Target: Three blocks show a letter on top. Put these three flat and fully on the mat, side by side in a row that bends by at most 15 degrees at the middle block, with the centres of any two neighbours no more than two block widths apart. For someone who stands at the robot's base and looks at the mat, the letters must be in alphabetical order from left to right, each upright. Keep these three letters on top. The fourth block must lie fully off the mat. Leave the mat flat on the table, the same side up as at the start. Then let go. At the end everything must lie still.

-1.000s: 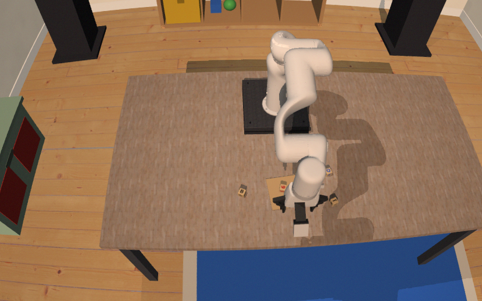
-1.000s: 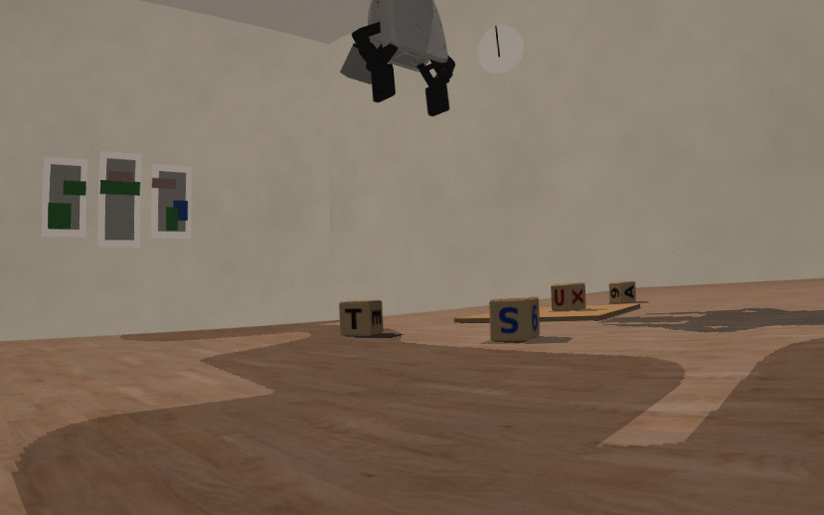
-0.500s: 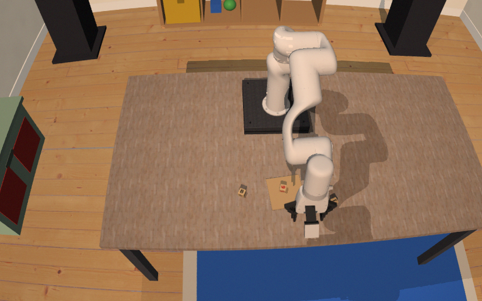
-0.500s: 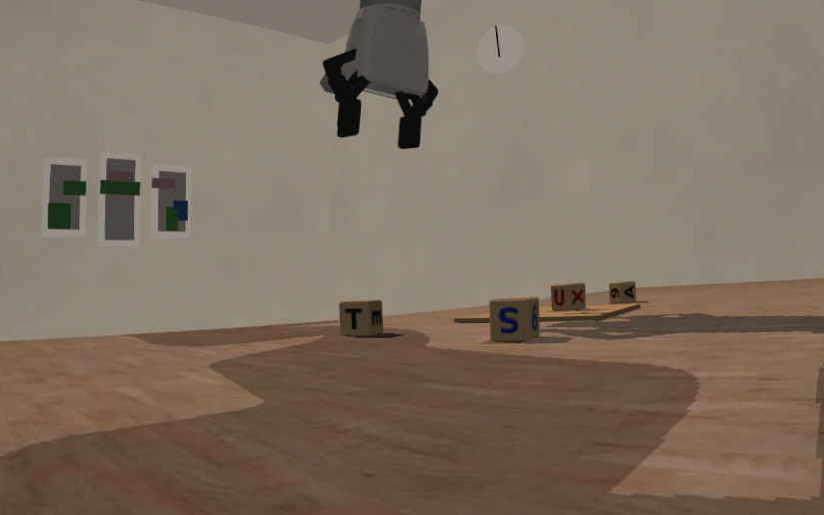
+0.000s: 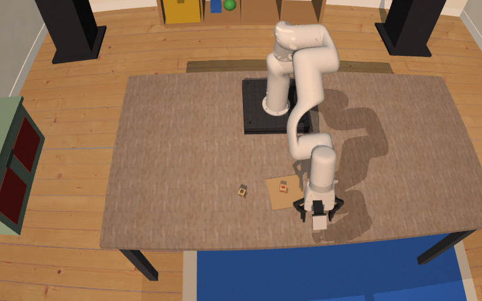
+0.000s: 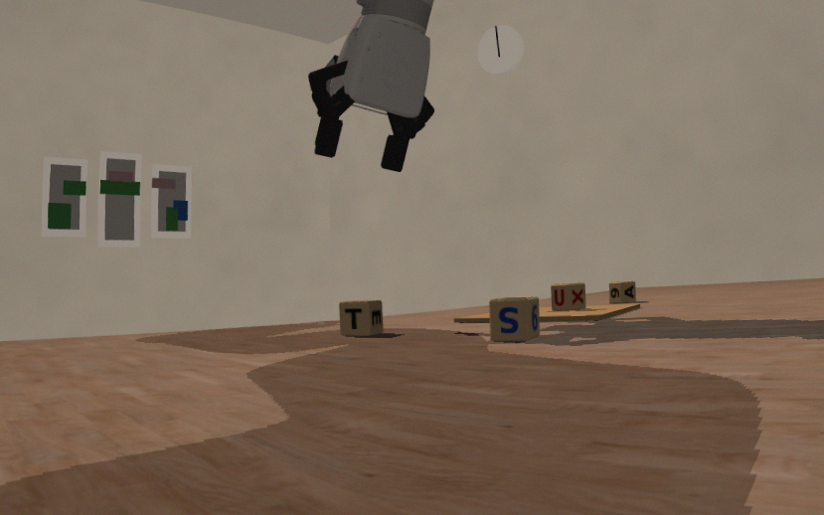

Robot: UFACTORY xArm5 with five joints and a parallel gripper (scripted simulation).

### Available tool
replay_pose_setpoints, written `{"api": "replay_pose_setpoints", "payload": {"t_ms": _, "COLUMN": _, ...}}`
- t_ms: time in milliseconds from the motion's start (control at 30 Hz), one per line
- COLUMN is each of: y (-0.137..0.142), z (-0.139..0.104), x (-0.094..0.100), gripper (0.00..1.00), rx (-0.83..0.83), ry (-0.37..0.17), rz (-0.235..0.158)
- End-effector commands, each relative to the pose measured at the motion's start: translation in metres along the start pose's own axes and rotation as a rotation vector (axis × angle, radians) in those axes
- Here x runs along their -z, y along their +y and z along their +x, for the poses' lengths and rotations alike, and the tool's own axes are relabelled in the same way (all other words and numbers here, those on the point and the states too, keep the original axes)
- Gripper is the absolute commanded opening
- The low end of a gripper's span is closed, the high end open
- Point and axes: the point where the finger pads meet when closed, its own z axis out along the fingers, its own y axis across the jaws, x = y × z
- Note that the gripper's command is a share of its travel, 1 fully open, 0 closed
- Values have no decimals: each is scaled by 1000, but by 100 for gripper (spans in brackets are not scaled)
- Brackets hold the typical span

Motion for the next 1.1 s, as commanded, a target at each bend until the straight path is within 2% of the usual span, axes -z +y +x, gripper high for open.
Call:
{"api": "replay_pose_setpoints", "payload": {"t_ms": 0, "y": -10, "z": -7, "x": -5, "gripper": 100, "rx": -9, "ry": 76, "rz": 24}}
{"api": "replay_pose_setpoints", "payload": {"t_ms": 33, "y": -16, "z": -14, "x": -6, "gripper": 100, "rx": -15, "ry": 112, "rz": 38}}
{"api": "replay_pose_setpoints", "payload": {"t_ms": 67, "y": -16, "z": -14, "x": -6, "gripper": 100, "rx": -15, "ry": 112, "rz": 38}}
{"api": "replay_pose_setpoints", "payload": {"t_ms": 100, "y": -22, "z": -21, "x": -7, "gripper": 100, "rx": -20, "ry": 147, "rz": 52}}
{"api": "replay_pose_setpoints", "payload": {"t_ms": 167, "y": -22, "z": -21, "x": -7, "gripper": 100, "rx": -20, "ry": 147, "rz": 52}}
{"api": "replay_pose_setpoints", "payload": {"t_ms": 200, "y": -27, "z": -29, "x": -8, "gripper": 100, "rx": -26, "ry": 181, "rz": 68}}
{"api": "replay_pose_setpoints", "payload": {"t_ms": 300, "y": -27, "z": -29, "x": -8, "gripper": 100, "rx": -26, "ry": 181, "rz": 68}}
{"api": "replay_pose_setpoints", "payload": {"t_ms": 367, "y": -36, "z": -45, "x": -6, "gripper": 100, "rx": -37, "ry": 244, "rz": 99}}
{"api": "replay_pose_setpoints", "payload": {"t_ms": 433, "y": -36, "z": -45, "x": -6, "gripper": 100, "rx": -37, "ry": 244, "rz": 99}}
{"api": "replay_pose_setpoints", "payload": {"t_ms": 533, "y": -43, "z": -62, "x": -1, "gripper": 100, "rx": -47, "ry": 300, "rz": 131}}
{"api": "replay_pose_setpoints", "payload": {"t_ms": 600, "y": -43, "z": -62, "x": -1, "gripper": 100, "rx": -47, "ry": 300, "rz": 131}}
{"api": "replay_pose_setpoints", "payload": {"t_ms": 633, "y": -46, "z": -70, "x": 1, "gripper": 100, "rx": -52, "ry": 325, "rz": 146}}
{"api": "replay_pose_setpoints", "payload": {"t_ms": 667, "y": -46, "z": -70, "x": 1, "gripper": 100, "rx": -52, "ry": 325, "rz": 146}}
{"api": "replay_pose_setpoints", "payload": {"t_ms": 767, "y": -51, "z": -85, "x": 8, "gripper": 100, "rx": -61, "ry": 371, "rz": 176}}
{"api": "replay_pose_setpoints", "payload": {"t_ms": 867, "y": -51, "z": -85, "x": 8, "gripper": 100, "rx": -61, "ry": 371, "rz": 176}}
{"api": "replay_pose_setpoints", "payload": {"t_ms": 967, "y": -55, "z": -104, "x": 18, "gripper": 100, "rx": -72, "ry": 424, "rz": 214}}
{"api": "replay_pose_setpoints", "payload": {"t_ms": 1067, "y": -57, "z": -114, "x": 23, "gripper": 100, "rx": -78, "ry": 450, "rz": 233}}
